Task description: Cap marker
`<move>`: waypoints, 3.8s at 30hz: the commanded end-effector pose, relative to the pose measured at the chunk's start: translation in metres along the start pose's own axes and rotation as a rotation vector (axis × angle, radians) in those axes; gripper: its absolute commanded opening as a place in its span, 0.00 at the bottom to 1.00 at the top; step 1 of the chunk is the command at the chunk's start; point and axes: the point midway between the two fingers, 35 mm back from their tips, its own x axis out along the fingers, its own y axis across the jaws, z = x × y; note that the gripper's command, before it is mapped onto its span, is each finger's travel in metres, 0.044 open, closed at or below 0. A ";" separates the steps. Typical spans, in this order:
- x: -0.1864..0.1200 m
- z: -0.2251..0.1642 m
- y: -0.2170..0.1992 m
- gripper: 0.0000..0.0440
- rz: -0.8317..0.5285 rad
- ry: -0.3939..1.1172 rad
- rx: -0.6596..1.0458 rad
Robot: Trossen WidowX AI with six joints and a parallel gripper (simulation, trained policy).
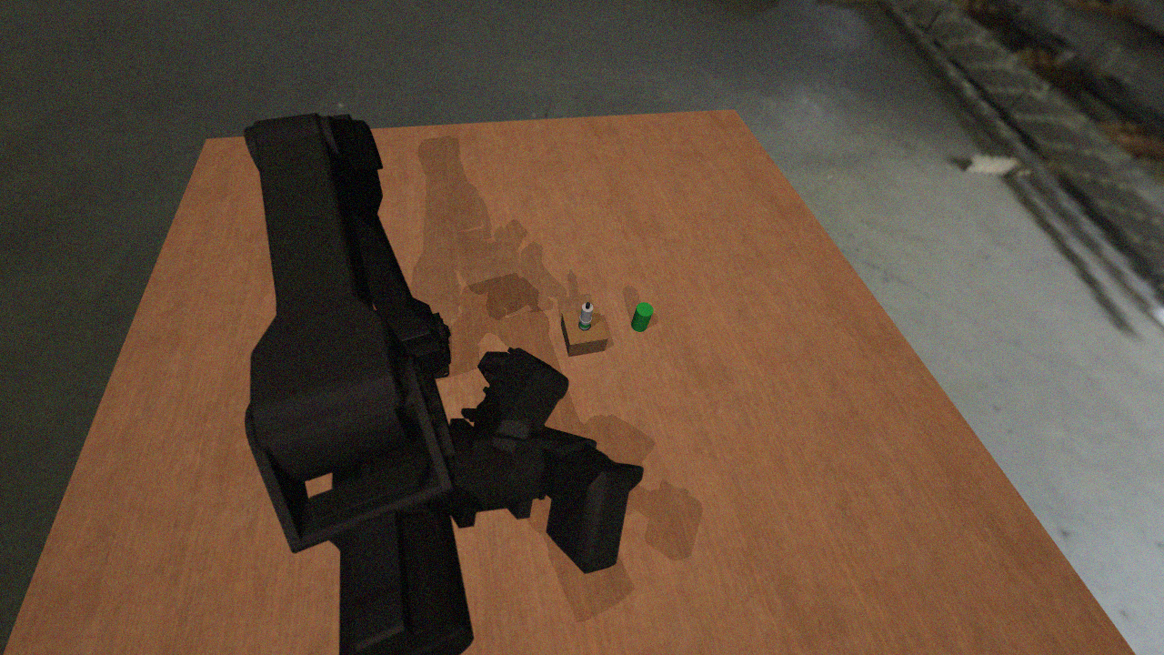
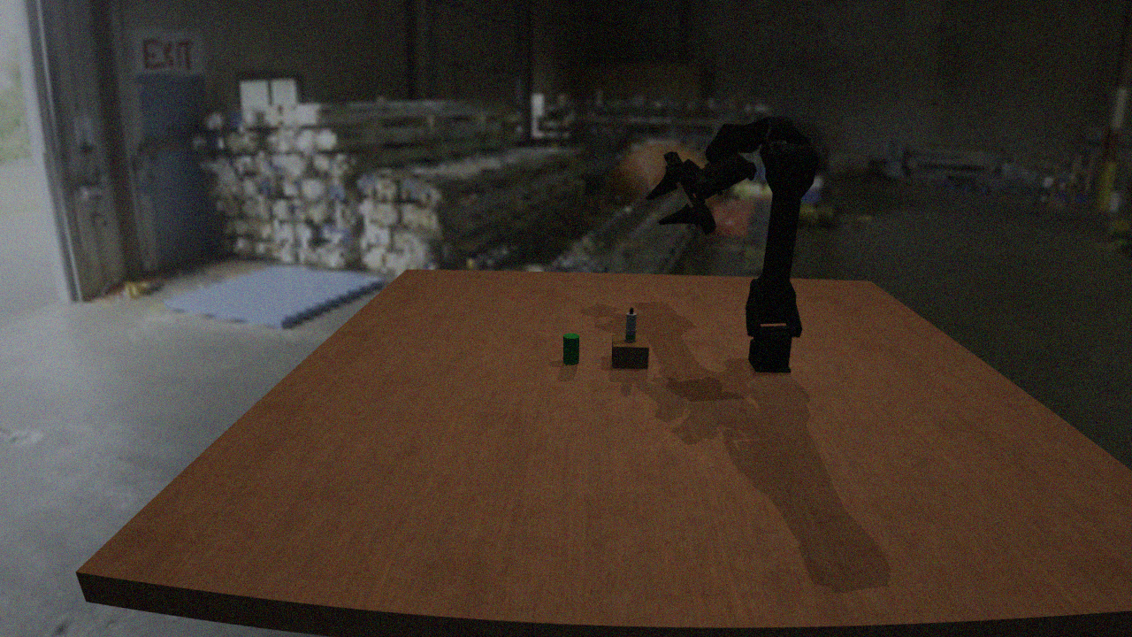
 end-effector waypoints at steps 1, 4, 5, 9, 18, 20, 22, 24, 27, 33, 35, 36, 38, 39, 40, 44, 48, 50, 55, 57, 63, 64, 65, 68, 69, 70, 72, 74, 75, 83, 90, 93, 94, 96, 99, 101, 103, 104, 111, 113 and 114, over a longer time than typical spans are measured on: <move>0.007 -0.001 0.000 0.69 0.037 0.003 -0.021; 0.014 -0.001 0.002 0.69 0.070 0.002 -0.032; 0.016 -0.001 0.003 0.70 0.081 0.002 -0.035; 0.025 -0.002 0.006 0.70 0.125 0.001 -0.050; 0.044 -0.002 0.012 0.71 0.221 0.000 -0.084; 0.048 -0.002 0.014 0.71 0.242 0.000 -0.092; 0.052 -0.002 0.015 0.71 0.263 0.000 -0.100; 0.056 -0.001 0.016 0.71 0.283 0.000 -0.108; 0.062 -0.001 0.019 0.71 0.314 0.000 -0.120; 0.074 0.000 0.023 0.72 0.373 0.002 -0.144; 0.078 0.000 0.024 0.72 0.392 0.003 -0.152; 0.080 0.001 0.025 0.72 0.402 0.003 -0.156; 0.083 0.001 0.026 0.72 0.421 0.004 -0.164; 0.085 0.002 0.027 0.72 0.430 0.005 -0.168; 0.087 0.002 0.028 0.72 0.439 0.006 -0.172; 0.094 0.003 0.030 0.72 0.475 0.008 -0.189; 0.101 0.005 0.033 0.72 0.510 0.012 -0.205; 0.105 0.005 0.034 0.72 0.527 0.014 -0.213; 0.113 0.008 0.037 0.72 0.568 0.020 -0.234; 0.116 0.009 0.038 0.72 0.584 0.022 -0.242; 0.126 0.012 0.042 0.72 0.629 0.030 -0.268; 0.128 0.012 0.042 0.72 0.636 0.032 -0.272; 0.129 0.013 0.043 0.71 0.643 0.033 -0.276; 0.134 0.015 0.044 0.71 0.664 0.038 -0.288; 0.135 0.015 0.045 0.71 0.670 0.040 -0.292; 0.137 0.016 0.046 0.71 0.677 0.042 -0.296; 0.140 0.017 0.047 0.71 0.690 0.045 -0.304; 0.143 0.019 0.047 0.71 0.703 0.049 -0.312; 0.144 0.019 0.048 0.71 0.709 0.051 -0.315; 0.155 0.026 0.052 0.71 0.755 0.067 -0.346; 0.165 0.032 0.055 0.71 0.791 0.083 -0.371; 0.169 0.035 0.056 0.71 0.805 0.090 -0.382; 0.170 0.035 0.057 0.71 0.809 0.092 -0.386; 0.173 0.037 0.057 0.71 0.818 0.097 -0.393; 0.176 0.041 0.059 0.71 0.831 0.104 -0.404; 0.179 0.043 0.060 0.71 0.839 0.109 -0.411; 0.181 0.045 0.061 0.71 0.847 0.113 -0.418; 0.182 0.046 0.061 0.71 0.850 0.116 -0.421; 0.190 0.054 0.065 0.71 0.875 0.132 -0.445; 0.193 0.057 0.066 0.71 0.882 0.137 -0.451; 0.194 0.058 0.066 0.71 0.886 0.139 -0.455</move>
